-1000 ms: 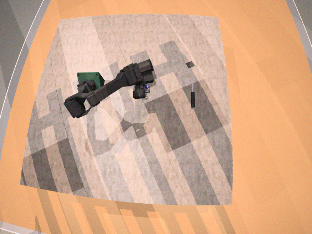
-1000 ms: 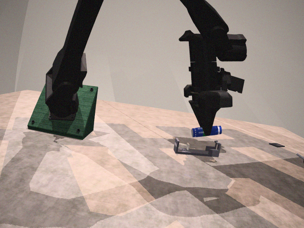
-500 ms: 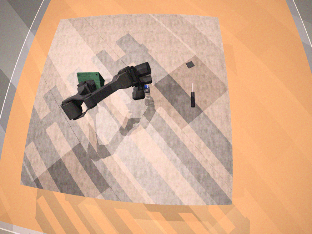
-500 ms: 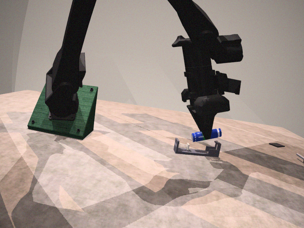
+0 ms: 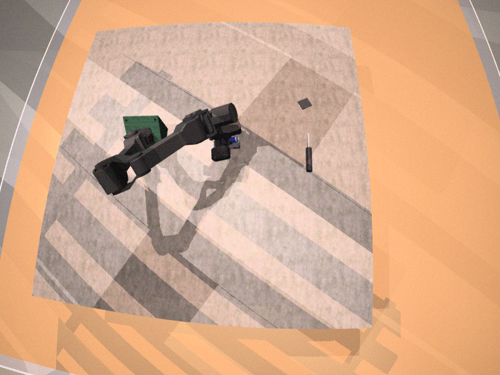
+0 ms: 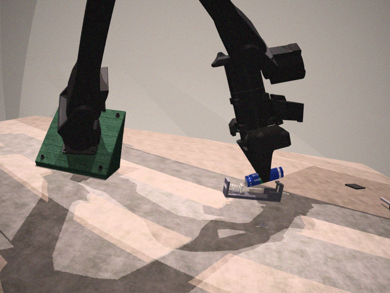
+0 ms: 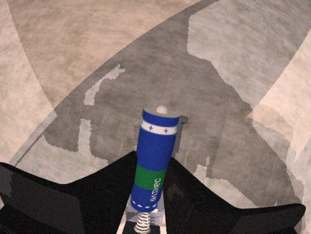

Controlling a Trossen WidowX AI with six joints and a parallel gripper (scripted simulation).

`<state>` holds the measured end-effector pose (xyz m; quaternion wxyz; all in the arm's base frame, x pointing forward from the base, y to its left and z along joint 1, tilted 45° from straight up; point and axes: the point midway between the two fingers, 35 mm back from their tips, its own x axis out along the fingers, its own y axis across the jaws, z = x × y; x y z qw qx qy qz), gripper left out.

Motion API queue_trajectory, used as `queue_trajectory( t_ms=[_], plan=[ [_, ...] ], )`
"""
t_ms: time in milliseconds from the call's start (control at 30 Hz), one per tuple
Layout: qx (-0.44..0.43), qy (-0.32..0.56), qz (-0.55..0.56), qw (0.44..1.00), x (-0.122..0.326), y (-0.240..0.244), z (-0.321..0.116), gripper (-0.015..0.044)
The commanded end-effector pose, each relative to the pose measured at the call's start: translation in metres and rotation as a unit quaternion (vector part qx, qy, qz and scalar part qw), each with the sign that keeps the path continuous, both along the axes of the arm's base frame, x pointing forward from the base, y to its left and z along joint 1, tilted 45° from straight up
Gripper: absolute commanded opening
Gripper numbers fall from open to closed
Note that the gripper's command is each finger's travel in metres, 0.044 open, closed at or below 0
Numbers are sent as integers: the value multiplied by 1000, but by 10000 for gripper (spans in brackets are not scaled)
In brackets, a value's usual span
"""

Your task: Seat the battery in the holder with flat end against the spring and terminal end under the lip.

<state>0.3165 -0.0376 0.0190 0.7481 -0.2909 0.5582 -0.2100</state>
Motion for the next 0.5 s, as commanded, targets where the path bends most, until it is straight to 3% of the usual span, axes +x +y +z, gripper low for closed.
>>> queue_trajectory(
  t_ms=[0,467],
  plan=[
    [2,-10,10,1000,-1,-1,0,59],
    [2,-37,37,999,-5,-4,-2,59]
  ],
)
